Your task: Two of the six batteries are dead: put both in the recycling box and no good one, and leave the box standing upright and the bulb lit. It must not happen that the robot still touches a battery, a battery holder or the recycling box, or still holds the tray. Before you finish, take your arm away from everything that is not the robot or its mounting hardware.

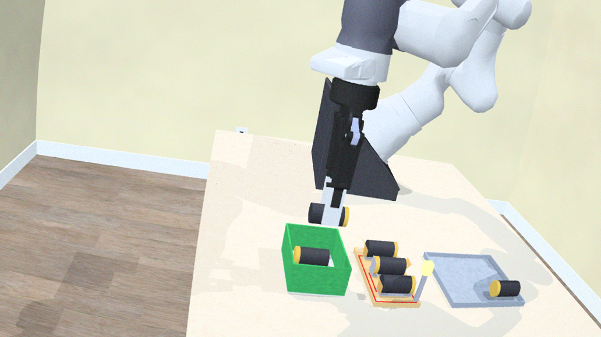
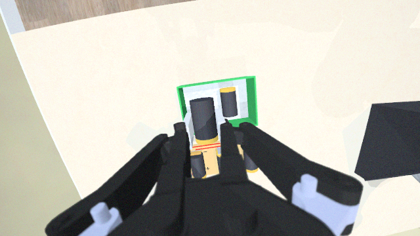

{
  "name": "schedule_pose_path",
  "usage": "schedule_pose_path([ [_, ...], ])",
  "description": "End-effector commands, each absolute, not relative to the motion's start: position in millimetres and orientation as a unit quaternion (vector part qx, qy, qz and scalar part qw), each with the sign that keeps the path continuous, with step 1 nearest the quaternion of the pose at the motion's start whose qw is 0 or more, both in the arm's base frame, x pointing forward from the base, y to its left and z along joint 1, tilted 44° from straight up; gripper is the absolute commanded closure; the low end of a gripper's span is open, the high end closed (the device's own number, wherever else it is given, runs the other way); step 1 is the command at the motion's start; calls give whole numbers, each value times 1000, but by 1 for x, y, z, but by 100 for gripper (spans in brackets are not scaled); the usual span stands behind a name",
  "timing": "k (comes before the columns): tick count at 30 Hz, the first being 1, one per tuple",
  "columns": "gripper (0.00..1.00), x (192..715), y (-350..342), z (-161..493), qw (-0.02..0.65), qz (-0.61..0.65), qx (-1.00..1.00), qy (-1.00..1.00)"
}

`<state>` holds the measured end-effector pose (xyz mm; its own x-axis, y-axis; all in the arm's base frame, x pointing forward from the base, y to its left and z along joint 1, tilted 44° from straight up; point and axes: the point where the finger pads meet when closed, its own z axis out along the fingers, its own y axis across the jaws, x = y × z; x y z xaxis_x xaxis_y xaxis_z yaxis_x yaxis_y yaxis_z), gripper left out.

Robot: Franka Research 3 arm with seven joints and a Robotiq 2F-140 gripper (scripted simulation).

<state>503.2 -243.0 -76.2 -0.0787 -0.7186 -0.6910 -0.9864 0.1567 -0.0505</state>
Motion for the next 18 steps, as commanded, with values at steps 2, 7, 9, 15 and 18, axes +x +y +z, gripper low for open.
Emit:
schedule_pose_path([
  [2,84,503,-244,-76,300,222,-615,694],
  [7,84,504,-237,-84,300,222,-615,694],
  [9,84,504,-237,-84,300,222,-615,694],
  [15,84,510,-210,-112,300,222,-615,694],
  [18,84,510,-210,-112,300,222,-615,694],
])
